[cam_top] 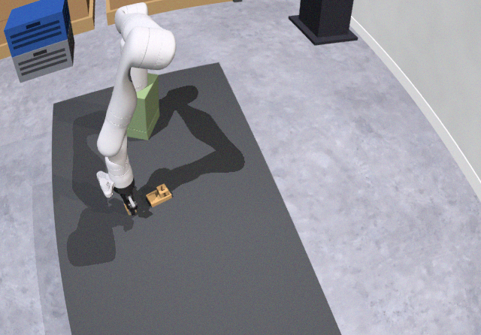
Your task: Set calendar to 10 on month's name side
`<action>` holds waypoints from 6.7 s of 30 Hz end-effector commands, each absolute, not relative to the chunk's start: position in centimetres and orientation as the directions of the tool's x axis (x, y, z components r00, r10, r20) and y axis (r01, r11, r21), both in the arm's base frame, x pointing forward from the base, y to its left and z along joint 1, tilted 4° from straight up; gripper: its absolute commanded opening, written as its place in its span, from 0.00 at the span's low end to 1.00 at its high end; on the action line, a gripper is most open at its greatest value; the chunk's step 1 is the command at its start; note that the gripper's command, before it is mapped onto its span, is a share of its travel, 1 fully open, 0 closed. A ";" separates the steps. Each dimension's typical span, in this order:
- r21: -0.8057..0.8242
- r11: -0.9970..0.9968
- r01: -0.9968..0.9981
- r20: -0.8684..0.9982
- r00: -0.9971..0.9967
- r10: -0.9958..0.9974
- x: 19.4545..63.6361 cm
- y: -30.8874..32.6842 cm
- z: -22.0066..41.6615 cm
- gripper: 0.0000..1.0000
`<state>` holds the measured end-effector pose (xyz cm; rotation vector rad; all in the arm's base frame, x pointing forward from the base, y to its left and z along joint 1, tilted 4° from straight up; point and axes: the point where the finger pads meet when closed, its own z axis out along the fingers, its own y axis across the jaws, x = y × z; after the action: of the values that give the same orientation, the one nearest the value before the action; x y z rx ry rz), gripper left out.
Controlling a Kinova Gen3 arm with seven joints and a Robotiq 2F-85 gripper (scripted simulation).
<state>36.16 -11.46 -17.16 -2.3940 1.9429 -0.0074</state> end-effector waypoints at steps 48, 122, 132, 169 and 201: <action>-0.055 -0.207 -0.977 -0.037 0.209 -0.977 36.4 -11.2 -17.3 0.26; -0.055 -0.207 -0.977 -0.037 0.209 -0.977 36.4 -11.2 -17.3 0.46; -0.055 -0.207 -0.977 -0.037 0.209 -0.977 36.4 -11.2 -17.1 0.46; -0.054 -0.223 -0.973 -0.037 0.226 -0.974 36.2 -11.4 -12.5 0.46; -0.050 -0.211 -0.976 -0.041 0.213 -0.976 35.8 -11.6 -8.3 0.46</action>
<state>35.77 -11.79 -8.66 -2.3982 1.9366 -0.0013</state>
